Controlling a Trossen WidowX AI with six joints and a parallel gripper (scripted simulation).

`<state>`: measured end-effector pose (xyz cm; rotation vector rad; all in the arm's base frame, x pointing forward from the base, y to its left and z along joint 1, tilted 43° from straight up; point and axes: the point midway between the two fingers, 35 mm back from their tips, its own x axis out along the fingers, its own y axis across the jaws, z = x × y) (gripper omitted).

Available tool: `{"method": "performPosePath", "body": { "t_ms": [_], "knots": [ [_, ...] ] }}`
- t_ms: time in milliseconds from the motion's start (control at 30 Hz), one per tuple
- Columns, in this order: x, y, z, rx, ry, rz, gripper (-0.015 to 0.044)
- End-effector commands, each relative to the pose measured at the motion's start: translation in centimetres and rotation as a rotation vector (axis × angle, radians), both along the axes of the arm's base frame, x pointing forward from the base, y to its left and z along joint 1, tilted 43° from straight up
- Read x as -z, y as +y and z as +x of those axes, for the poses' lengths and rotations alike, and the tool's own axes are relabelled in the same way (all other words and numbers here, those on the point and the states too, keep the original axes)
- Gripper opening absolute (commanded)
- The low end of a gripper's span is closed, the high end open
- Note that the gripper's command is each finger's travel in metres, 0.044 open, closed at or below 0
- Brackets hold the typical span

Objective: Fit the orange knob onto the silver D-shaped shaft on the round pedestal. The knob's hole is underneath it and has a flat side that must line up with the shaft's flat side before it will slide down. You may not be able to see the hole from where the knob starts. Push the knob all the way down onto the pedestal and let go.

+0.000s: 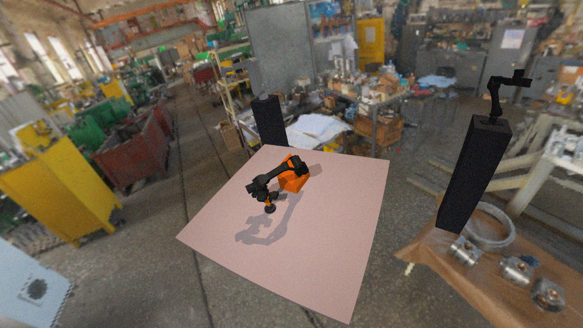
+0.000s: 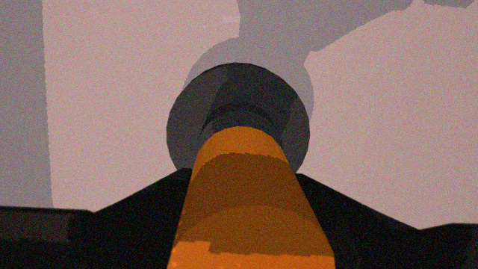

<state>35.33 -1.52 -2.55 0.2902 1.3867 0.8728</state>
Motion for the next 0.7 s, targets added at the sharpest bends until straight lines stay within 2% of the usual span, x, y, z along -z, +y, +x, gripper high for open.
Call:
{"method": "performPosePath", "body": {
  "t_ms": [0, 667],
  "knots": [
    [-0.28, -0.21, 0.28, -0.08, -0.081, 0.002, 0.0],
    [0.13, 0.07, -0.04, -0.08, -0.081, 0.002, 0.0]
  ]
}}
